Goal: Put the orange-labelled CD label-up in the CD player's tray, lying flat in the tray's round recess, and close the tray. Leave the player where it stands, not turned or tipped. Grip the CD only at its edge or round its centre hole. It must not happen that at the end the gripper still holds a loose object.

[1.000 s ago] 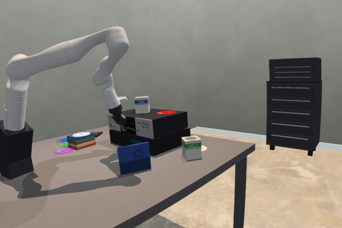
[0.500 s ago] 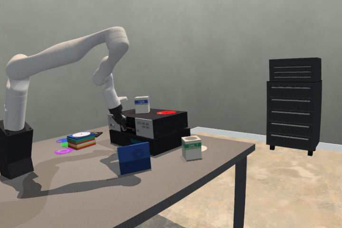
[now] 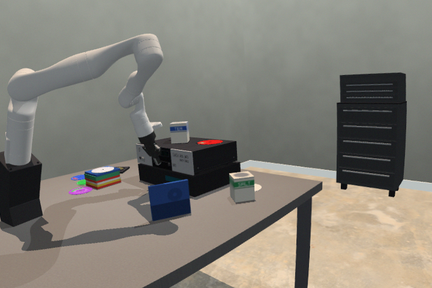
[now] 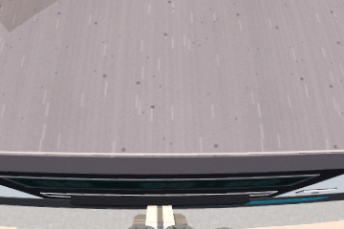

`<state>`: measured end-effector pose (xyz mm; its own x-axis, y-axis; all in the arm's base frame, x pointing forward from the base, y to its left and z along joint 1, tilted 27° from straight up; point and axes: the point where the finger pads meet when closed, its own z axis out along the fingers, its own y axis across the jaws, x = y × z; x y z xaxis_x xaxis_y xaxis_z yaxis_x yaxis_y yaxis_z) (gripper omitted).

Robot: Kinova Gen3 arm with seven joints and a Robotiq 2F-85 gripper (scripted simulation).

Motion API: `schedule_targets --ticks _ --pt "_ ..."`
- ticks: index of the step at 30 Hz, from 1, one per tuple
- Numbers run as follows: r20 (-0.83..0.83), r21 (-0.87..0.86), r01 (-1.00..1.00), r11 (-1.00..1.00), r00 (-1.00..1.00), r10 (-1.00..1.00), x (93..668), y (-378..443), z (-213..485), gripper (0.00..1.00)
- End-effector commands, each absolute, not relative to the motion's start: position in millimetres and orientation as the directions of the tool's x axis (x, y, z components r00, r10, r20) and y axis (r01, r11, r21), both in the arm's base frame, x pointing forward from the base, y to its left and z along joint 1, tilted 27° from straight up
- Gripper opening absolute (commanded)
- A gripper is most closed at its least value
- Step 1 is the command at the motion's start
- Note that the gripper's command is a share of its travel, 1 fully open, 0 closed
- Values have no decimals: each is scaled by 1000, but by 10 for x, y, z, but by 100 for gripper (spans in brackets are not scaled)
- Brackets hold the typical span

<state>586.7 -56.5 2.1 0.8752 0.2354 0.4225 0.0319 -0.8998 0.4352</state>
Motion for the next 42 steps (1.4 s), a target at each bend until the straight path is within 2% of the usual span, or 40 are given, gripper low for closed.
schedule_targets --ticks 1,42 --pt "427 436 30 -900 873 236 5901 -559 45 10" --pt "427 436 30 -900 873 236 5942 -557 53 10"
